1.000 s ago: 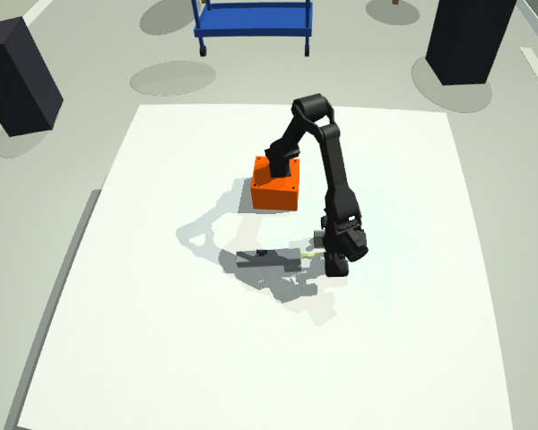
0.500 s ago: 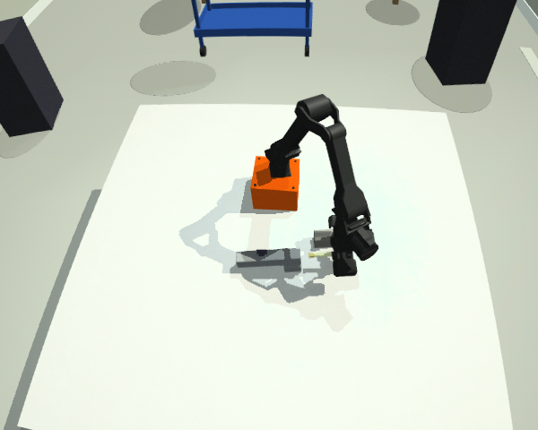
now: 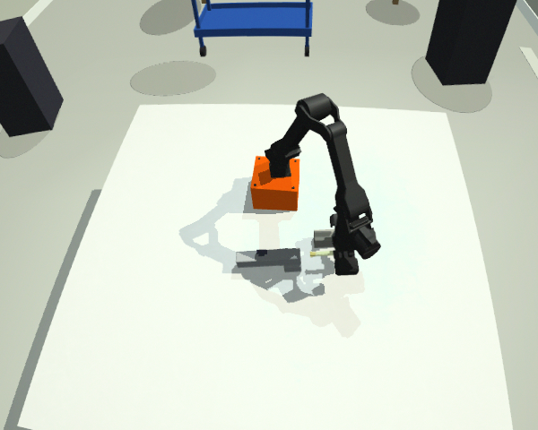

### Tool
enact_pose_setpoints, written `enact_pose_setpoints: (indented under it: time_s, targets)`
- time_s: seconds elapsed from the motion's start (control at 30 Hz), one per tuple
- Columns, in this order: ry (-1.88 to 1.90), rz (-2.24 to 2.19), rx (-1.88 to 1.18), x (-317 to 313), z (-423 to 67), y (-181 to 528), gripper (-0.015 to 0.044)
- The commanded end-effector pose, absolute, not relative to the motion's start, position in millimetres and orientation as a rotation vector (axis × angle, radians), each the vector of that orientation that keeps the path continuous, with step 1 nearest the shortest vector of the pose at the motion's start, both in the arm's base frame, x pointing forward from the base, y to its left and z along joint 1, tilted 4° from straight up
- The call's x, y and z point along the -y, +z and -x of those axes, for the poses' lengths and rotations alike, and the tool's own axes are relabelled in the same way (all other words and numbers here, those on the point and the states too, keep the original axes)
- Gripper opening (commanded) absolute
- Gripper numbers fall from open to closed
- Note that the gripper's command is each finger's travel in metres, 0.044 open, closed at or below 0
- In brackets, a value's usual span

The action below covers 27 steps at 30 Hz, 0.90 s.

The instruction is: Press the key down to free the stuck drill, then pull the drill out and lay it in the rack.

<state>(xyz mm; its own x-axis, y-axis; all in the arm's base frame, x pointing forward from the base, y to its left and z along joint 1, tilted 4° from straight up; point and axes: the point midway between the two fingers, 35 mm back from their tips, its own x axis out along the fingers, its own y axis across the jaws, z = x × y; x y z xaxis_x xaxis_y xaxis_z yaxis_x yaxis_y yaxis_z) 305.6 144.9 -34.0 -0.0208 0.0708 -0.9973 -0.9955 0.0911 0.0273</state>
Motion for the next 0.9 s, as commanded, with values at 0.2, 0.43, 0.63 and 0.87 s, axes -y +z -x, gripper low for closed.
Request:
enact_pose_setpoints:
  time_s: [0.2, 0.43, 0.63, 0.87]
  targets:
    - [1.188, 1.076, -1.214, -143.8, -305.3, -28.3, 0.0]
    - [1.188, 1.076, -1.214, -142.9, -304.9, -25.5, 0.0]
    - [1.188, 1.076, -1.214, -142.1, -304.6, -23.2, 0.0]
    - [1.188, 1.076, -1.214, -141.4, -304.1, -20.5, 0.0]
